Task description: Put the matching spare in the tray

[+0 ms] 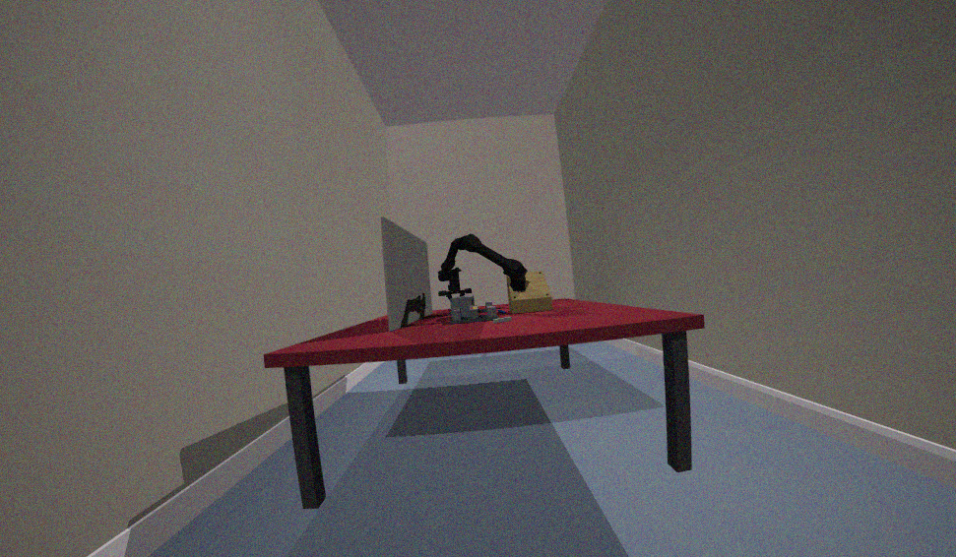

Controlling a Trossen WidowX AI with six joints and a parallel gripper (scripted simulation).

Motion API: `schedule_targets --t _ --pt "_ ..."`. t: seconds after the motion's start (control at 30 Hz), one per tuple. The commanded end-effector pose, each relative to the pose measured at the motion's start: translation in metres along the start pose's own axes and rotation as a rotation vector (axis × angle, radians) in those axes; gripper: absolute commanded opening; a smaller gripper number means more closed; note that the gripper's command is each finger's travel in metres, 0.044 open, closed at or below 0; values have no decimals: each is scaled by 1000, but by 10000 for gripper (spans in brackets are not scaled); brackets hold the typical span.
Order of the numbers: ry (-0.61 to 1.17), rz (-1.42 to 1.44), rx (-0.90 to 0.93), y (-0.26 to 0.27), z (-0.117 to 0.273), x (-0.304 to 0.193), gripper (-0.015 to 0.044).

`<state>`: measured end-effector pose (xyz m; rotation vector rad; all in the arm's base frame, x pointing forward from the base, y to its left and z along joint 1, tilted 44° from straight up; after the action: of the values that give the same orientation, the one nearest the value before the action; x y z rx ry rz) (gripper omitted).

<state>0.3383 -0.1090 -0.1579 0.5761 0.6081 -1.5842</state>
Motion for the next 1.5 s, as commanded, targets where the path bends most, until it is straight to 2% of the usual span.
schedule_targets --t 0.0,0.37,0.93,1.0,1.13,1.2,1.47 --pt "4 -7 7 -1 -3 0 0" --pt "6 -7 6 -3 -14 -1 0" --pt "2 0 0 -2 -12 -1 440" --pt "1 -1 1 -1 -1 0 440" --pt "0 -6 5 0 69 1 440" --pt "1 -7 5 -3 91 1 440" --pt "-4 -13 29 -1 93 3 440"
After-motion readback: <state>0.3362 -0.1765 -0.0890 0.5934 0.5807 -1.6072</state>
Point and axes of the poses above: the point midway between the two fingers, 35 mm back from their tips, its own z axis back along the fingers, its own y axis across the jaws, x = y × z, the point moved 1 cm from there along z, back along the fingers, and after that the axes turned 6 degrees about -z, right-handed, at the moved point
